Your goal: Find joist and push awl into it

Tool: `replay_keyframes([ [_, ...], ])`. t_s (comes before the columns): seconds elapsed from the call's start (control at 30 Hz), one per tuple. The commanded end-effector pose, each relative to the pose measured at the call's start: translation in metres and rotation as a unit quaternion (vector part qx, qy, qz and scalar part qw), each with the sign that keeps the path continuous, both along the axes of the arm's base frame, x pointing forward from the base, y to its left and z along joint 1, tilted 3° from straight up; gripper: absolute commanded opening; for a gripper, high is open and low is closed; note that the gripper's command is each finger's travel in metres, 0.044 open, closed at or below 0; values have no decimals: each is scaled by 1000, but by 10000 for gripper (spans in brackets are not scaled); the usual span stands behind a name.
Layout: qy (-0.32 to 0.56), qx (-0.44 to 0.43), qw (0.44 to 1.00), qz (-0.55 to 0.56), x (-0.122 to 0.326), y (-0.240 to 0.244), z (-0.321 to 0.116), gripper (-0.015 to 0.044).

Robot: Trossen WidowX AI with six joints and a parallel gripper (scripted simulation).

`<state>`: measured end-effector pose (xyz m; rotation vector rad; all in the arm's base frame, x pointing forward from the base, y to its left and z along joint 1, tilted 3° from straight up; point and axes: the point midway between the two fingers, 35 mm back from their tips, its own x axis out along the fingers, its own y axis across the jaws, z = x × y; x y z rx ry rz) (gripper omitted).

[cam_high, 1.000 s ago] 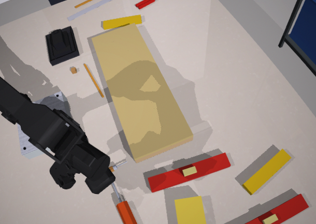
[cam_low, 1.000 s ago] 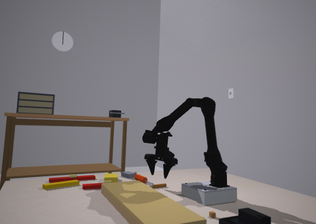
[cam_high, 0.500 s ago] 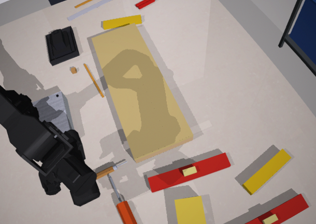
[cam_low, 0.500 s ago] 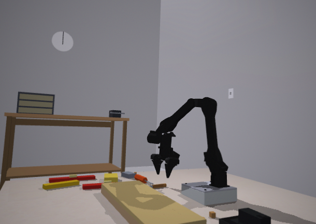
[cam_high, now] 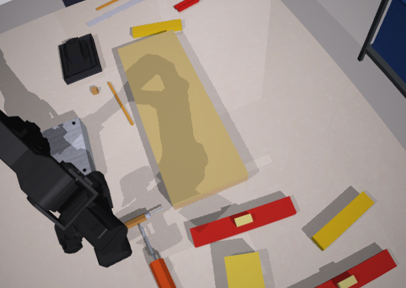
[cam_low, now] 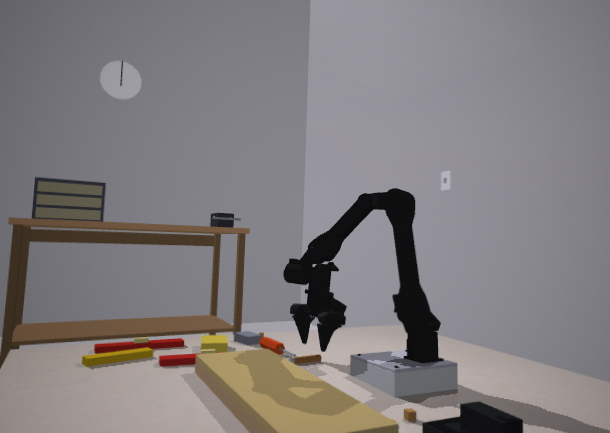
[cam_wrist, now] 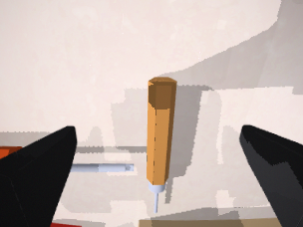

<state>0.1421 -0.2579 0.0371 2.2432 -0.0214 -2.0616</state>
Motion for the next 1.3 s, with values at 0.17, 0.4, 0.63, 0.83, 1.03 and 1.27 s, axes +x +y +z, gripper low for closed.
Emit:
replay_keyframes([
  [0.17,1,4,1000,3,0,0,-16,440],
  [0.4,1,4,1000,3,0,0,-27,440],
  [0.63,1,4,1000,3,0,0,-32,414],
  [0.83,1,4,1000,3,0,0,-32,256],
  [1.03,1,4,1000,3,0,0,-32,99],
  [1.27,1,4,1000,3,0,0,-32,32],
])
